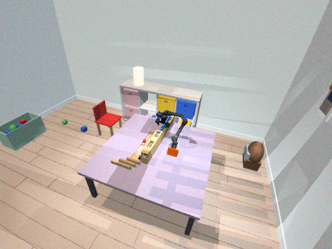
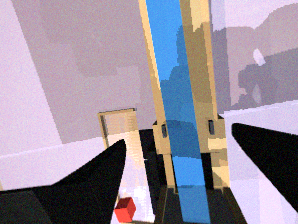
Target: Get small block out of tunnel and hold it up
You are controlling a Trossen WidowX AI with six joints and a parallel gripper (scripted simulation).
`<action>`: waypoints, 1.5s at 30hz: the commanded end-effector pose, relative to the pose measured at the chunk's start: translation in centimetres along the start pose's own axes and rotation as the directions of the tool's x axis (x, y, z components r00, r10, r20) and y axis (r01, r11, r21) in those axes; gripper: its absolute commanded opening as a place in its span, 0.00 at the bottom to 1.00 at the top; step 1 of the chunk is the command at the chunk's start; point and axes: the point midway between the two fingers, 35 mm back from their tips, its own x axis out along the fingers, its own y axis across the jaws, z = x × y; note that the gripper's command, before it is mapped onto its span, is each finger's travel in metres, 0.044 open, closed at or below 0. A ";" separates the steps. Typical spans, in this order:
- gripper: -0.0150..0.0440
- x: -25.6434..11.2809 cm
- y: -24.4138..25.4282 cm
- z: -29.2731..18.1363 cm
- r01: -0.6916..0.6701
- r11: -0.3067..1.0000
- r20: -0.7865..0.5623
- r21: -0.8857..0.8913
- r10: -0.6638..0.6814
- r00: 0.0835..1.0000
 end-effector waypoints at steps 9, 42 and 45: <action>1.00 1.9 -0.5 -0.5 0.007 1.000 0.003 -0.009 -0.007 1.000; 0.25 3.1 -0.5 0.5 0.006 1.000 0.006 -0.001 -0.006 1.000; 0.25 3.3 -0.6 1.3 0.007 1.000 0.004 -0.001 -0.007 1.000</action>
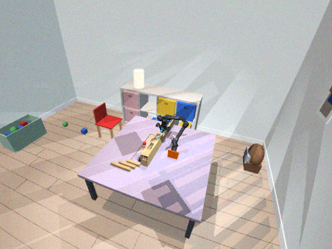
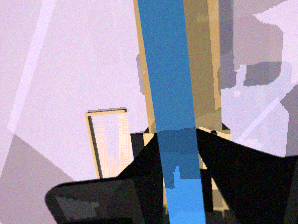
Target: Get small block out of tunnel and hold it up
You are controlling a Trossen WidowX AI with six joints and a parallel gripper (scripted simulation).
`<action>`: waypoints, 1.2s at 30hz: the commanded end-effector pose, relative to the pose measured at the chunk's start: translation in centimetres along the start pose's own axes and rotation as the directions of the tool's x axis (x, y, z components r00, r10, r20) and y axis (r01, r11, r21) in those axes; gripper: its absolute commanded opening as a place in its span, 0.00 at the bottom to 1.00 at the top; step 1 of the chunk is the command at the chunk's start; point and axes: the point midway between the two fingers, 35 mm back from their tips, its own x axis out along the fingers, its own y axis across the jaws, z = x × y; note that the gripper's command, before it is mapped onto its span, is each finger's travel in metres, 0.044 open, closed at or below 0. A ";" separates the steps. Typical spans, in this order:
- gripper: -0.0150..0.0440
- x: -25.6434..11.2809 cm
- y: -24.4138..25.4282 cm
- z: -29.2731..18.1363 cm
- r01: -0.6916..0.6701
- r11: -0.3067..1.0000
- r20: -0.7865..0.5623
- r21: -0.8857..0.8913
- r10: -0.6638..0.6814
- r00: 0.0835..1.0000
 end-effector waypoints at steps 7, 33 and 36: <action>0.25 1.0 -0.1 3.6 -0.001 0.999 0.017 0.039 0.001 1.000; 0.25 1.4 -0.4 5.9 -0.005 0.999 0.024 0.035 0.004 1.000; 0.25 1.4 -0.4 5.9 -0.005 0.999 0.024 0.035 0.004 1.000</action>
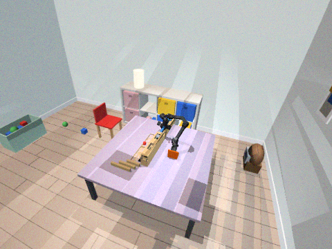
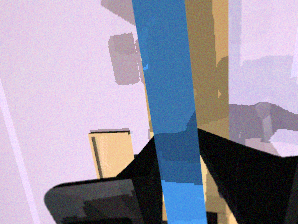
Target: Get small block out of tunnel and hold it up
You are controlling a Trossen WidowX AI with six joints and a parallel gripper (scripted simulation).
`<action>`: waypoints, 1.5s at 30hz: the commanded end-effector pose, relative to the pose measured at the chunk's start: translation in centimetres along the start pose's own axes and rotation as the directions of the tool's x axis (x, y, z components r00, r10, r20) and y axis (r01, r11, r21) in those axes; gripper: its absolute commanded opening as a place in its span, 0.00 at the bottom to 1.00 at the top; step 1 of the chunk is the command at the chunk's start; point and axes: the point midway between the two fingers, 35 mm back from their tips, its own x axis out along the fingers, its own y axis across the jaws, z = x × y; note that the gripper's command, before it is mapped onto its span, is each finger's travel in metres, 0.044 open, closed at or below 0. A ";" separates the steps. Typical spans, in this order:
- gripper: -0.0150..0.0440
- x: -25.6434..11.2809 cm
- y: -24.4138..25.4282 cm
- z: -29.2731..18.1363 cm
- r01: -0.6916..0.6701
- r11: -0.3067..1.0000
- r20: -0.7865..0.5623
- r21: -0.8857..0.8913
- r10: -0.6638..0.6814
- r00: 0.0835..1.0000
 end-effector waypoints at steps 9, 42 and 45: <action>0.25 0.0 -0.2 1.4 0.013 1.000 0.044 0.028 -0.014 0.999; 0.70 -0.6 -0.1 1.1 0.012 1.000 0.029 0.025 -0.013 0.999; 0.83 -1.7 0.2 1.2 0.014 1.000 0.031 0.026 -0.015 0.999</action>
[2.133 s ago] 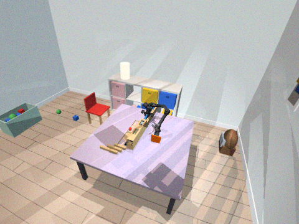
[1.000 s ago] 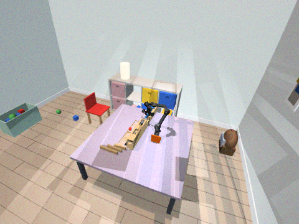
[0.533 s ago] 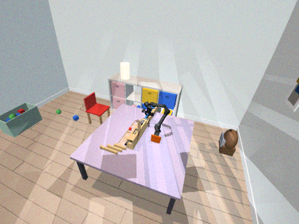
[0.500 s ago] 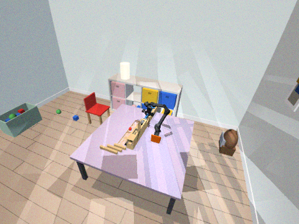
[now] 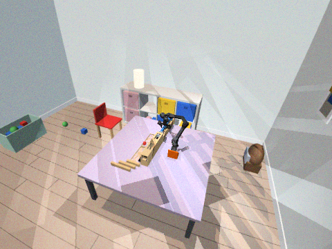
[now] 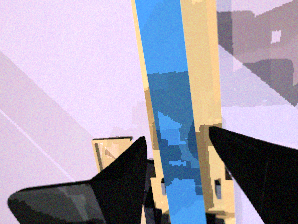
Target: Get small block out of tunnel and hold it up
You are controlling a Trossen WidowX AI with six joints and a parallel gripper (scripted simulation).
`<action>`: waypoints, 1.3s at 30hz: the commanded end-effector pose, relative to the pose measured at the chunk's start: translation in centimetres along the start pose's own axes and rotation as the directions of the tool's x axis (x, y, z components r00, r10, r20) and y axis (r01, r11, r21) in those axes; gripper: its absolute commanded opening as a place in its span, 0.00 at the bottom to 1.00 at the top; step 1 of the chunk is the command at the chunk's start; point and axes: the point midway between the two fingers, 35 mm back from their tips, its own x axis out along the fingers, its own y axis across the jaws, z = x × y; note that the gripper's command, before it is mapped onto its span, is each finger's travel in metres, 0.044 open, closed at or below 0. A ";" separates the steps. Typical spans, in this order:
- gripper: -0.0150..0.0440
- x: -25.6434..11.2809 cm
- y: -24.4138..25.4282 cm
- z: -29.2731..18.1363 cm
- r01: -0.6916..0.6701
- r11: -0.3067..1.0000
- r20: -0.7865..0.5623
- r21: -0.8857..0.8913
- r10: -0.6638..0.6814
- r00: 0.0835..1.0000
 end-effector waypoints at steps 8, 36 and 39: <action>1.00 -2.4 0.6 -1.4 0.003 1.000 0.000 0.007 -0.003 1.000; 1.00 -1.1 0.3 -5.6 0.004 1.000 0.011 0.009 -0.004 1.000; 1.00 -0.7 0.2 -5.7 0.004 1.000 0.012 0.009 -0.004 1.000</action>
